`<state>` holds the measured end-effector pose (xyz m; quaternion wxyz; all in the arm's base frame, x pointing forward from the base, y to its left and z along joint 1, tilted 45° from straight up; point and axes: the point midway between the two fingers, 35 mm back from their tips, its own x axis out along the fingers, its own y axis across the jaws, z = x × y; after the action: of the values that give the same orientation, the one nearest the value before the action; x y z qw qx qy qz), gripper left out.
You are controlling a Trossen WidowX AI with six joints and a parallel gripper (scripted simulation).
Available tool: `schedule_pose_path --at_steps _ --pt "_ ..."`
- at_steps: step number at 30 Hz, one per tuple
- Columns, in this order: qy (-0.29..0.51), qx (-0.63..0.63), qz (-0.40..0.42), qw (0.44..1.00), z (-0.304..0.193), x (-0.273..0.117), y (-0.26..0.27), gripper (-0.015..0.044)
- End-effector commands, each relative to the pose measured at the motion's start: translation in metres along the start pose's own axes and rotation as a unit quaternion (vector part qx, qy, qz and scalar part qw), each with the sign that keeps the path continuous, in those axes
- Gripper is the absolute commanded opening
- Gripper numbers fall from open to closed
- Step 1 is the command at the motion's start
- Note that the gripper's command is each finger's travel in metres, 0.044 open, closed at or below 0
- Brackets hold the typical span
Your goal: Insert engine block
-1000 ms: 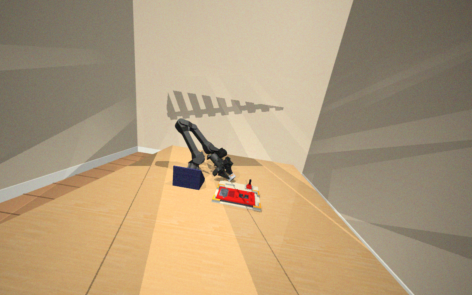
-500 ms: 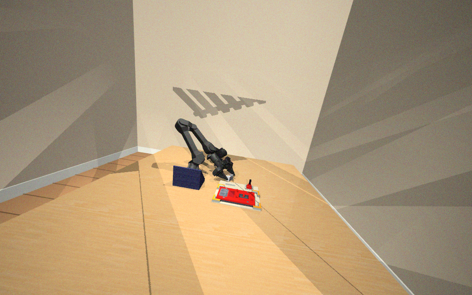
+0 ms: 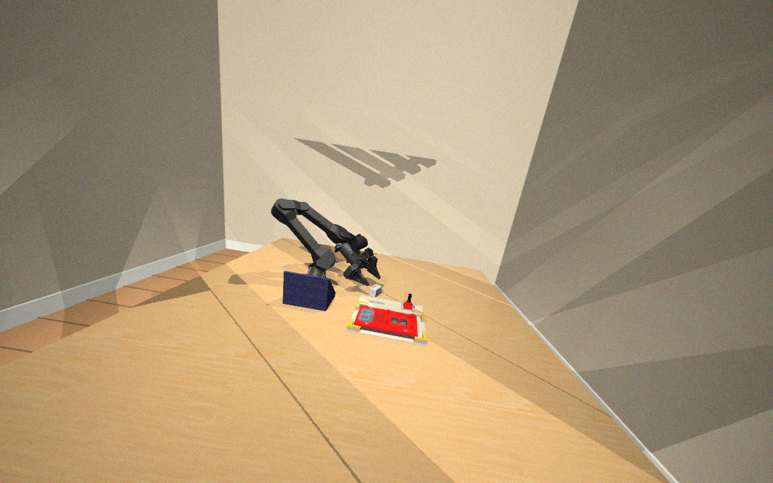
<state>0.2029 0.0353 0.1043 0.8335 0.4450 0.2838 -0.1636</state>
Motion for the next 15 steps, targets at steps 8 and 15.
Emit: schedule_pose_path --at_steps 8,15 --pt "0.0 0.0 0.0 1.0 0.0 0.0 0.0 0.044" --pt "0.006 -0.009 -0.007 1.0 -0.0004 0.0005 -0.0008 0.044"
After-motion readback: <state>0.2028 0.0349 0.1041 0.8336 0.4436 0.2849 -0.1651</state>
